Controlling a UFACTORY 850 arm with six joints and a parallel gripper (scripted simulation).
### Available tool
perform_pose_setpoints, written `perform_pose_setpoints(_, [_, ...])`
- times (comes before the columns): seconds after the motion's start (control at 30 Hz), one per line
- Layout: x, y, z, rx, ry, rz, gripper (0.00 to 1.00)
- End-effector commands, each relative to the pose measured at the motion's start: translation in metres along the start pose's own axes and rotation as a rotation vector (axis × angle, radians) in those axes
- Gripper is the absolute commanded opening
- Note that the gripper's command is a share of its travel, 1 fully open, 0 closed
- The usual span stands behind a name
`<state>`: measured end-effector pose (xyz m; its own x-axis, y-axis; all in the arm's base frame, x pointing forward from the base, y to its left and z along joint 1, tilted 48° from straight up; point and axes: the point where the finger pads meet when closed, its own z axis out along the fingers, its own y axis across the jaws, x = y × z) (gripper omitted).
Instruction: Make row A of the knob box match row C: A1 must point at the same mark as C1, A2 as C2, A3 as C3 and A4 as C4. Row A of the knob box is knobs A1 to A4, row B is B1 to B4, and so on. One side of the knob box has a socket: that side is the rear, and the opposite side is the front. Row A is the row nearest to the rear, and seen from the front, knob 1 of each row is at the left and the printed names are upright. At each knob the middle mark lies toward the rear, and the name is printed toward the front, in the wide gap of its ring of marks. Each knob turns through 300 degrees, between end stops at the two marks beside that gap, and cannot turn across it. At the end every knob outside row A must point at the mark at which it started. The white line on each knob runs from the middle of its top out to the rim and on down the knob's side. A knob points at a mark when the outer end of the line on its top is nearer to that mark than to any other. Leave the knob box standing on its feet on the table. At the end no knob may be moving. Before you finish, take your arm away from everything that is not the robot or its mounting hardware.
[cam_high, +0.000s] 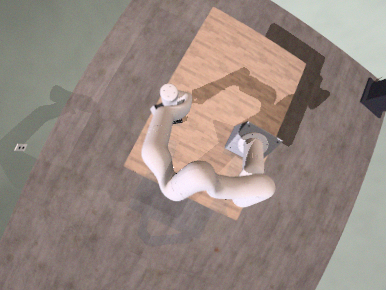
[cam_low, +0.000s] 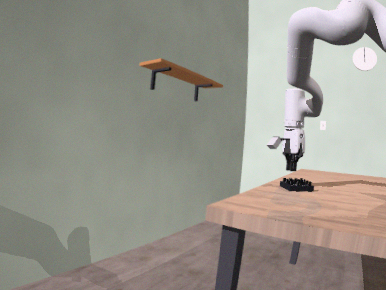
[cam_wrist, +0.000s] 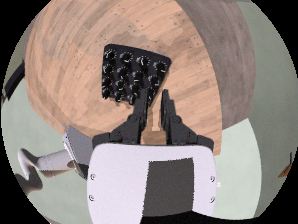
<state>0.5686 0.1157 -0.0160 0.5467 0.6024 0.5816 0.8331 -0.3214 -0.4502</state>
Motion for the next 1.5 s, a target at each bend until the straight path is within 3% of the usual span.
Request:
perform_pose_setpoints(0.0, [0.0004,0.0006,-0.0018,-0.008,0.009,-0.156,0.19])
perform_pose_setpoints(1.47, [0.0006,0.0007,-0.0087,-0.012,0.004,-1.234,0.19])
